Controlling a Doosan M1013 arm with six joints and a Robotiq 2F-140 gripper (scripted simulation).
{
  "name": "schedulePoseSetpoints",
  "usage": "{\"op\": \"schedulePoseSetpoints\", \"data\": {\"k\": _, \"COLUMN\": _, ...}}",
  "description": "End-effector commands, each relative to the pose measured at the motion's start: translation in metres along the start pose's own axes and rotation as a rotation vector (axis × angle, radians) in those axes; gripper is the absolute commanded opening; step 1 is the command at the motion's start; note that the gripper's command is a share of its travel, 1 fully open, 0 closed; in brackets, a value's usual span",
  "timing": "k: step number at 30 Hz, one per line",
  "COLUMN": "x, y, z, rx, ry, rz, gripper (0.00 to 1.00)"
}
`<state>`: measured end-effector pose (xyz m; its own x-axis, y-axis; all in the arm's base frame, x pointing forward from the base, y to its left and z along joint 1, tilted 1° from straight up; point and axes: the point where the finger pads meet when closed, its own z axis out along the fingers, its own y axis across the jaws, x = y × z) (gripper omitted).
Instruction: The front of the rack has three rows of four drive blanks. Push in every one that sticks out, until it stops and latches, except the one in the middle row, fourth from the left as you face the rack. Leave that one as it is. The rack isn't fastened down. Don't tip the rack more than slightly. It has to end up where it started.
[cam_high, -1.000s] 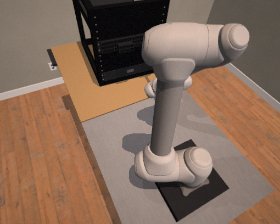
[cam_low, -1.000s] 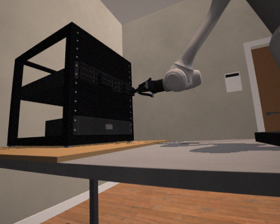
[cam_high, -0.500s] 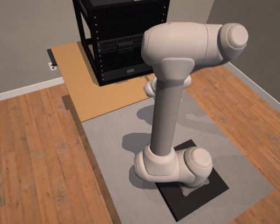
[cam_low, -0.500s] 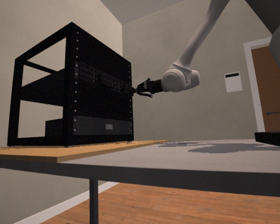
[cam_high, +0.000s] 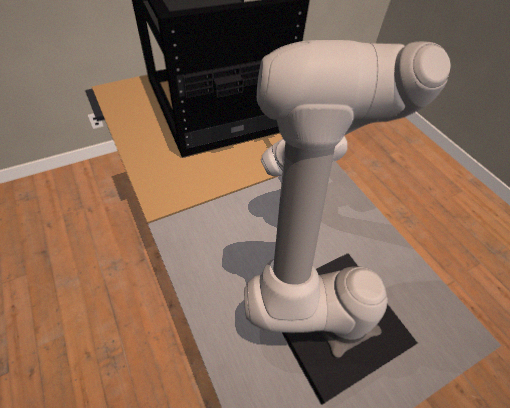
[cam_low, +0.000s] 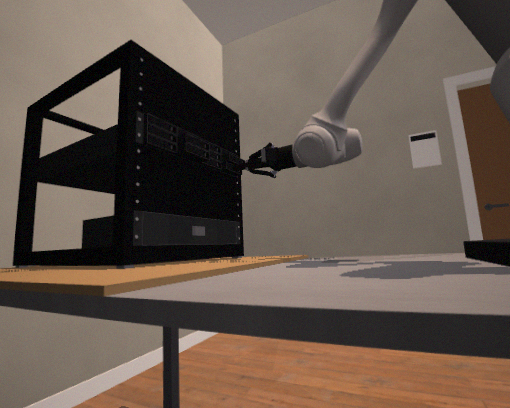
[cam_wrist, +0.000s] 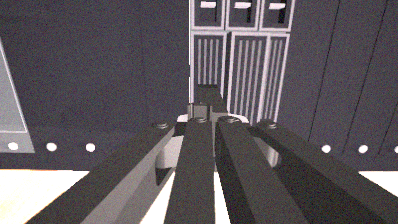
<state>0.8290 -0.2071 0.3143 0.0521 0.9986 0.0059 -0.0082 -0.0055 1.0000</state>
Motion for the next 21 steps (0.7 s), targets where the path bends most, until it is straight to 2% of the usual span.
{"op": "schedulePoseSetpoints", "data": {"k": 1, "x": -0.0001, "y": 0.0009, "z": 0.0038, "rx": -0.001, "ry": 0.0, "rz": 0.0, "gripper": 0.1}}
{"op": "schedulePoseSetpoints", "data": {"k": 21, "x": -0.0001, "y": 0.001, "z": 0.0091, "rx": -0.001, "ry": 0.0, "rz": 0.0, "gripper": 0.1}}
